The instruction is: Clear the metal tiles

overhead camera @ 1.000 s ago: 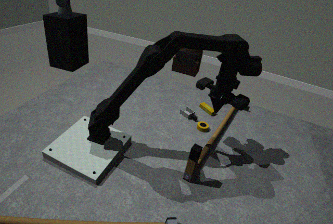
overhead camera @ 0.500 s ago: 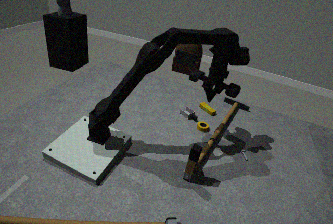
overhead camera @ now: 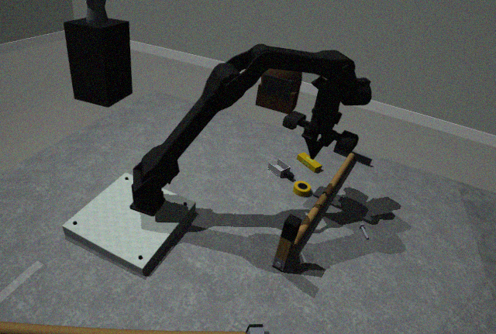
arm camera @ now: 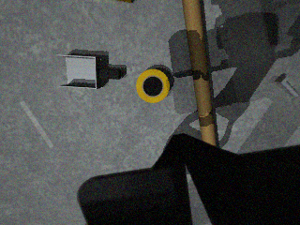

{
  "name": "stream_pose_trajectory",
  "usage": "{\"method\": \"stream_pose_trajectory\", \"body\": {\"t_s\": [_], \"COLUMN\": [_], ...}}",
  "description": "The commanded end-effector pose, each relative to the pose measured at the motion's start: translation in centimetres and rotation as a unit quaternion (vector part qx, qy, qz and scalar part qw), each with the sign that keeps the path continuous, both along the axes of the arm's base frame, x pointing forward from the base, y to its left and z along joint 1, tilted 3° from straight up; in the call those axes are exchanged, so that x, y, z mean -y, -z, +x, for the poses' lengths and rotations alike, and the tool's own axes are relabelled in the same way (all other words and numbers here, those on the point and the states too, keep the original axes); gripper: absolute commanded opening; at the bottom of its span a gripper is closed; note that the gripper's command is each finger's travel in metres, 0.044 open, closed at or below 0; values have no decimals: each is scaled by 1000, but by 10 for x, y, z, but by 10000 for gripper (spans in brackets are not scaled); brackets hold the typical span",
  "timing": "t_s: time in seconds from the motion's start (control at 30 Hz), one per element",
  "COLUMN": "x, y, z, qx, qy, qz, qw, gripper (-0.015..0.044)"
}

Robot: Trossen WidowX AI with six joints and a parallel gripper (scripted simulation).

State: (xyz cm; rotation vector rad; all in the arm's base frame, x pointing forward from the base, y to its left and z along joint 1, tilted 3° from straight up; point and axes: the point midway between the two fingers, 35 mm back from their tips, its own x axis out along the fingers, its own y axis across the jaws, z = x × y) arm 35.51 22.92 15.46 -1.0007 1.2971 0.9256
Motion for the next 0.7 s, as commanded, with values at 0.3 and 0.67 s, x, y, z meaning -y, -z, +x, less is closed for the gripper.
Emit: {"method": "stream_pose_trajectory", "body": {"t_s": [0.3, 0.67], "x": [0, 0], "y": [31, 54], "z": [4, 7], "qx": [-4, -4], "qy": [-5, -8], "qz": [-6, -6], "qw": [1000, 1000], "gripper": [0, 0]}}
